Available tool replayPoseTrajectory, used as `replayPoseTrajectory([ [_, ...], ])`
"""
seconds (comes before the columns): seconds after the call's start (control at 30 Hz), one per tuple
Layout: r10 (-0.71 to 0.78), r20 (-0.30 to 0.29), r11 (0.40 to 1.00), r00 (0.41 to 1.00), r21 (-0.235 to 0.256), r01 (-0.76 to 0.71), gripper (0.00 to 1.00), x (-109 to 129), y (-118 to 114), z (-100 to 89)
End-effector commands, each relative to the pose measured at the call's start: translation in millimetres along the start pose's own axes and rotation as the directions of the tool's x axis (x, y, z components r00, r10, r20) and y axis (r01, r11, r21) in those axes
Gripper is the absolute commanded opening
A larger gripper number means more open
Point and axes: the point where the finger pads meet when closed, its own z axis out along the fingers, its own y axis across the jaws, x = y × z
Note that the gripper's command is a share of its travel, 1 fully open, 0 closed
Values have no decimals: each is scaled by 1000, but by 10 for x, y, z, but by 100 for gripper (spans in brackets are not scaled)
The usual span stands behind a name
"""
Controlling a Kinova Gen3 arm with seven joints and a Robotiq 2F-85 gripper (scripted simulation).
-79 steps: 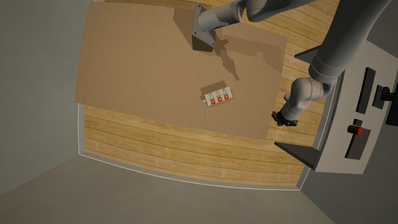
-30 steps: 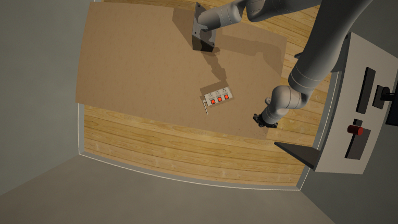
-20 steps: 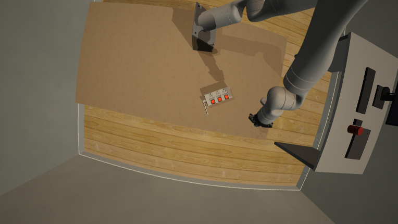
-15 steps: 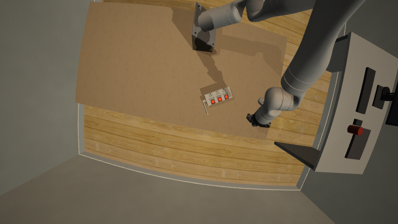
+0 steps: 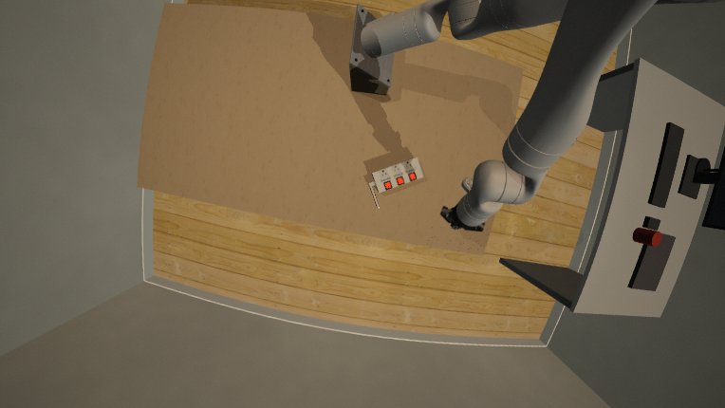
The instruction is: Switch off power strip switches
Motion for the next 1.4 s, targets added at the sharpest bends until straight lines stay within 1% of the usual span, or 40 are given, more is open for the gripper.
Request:
replayPoseTrajectory([
  [0.0,1,-1,1000,1000,-1,-1,0,-1,-1,7],
  [0.03,1,-1,1000,1000,-1,-1,0,-1,-1,7],
  [0.07,-6,-6,1000,1000,15,6,0,-21,-114,25],
  [0.23,-6,-6,1000,1000,15,6,0,-21,-114,25],
  [0.27,-13,-11,999,1000,31,13,0,-39,-226,42],
  [0.43,-13,-11,999,1000,31,13,0,-39,-226,42],
  [0.47,-19,-16,999,1000,46,20,0,-53,-335,56],
  [0.63,-19,-16,999,1000,46,20,0,-53,-335,56],
  [0.67,-26,-22,998,999,61,27,0,-66,-441,68],
  [0.83,-26,-22,998,999,61,27,0,-66,-441,68],
  [0.87,-32,-28,997,999,75,34,0,-76,-544,79],
  [1.03,-32,-28,997,999,75,34,0,-76,-544,79],
  [1.07,-37,-34,995,999,89,40,0,-85,-644,88],
  [1.23,-37,-34,995,999,89,40,0,-85,-644,88],
  [1.27,-43,-40,994,998,103,47,0,-92,-741,95],
  [1.37,-43,-40,994,998,103,47,0,-92,-741,95],
])
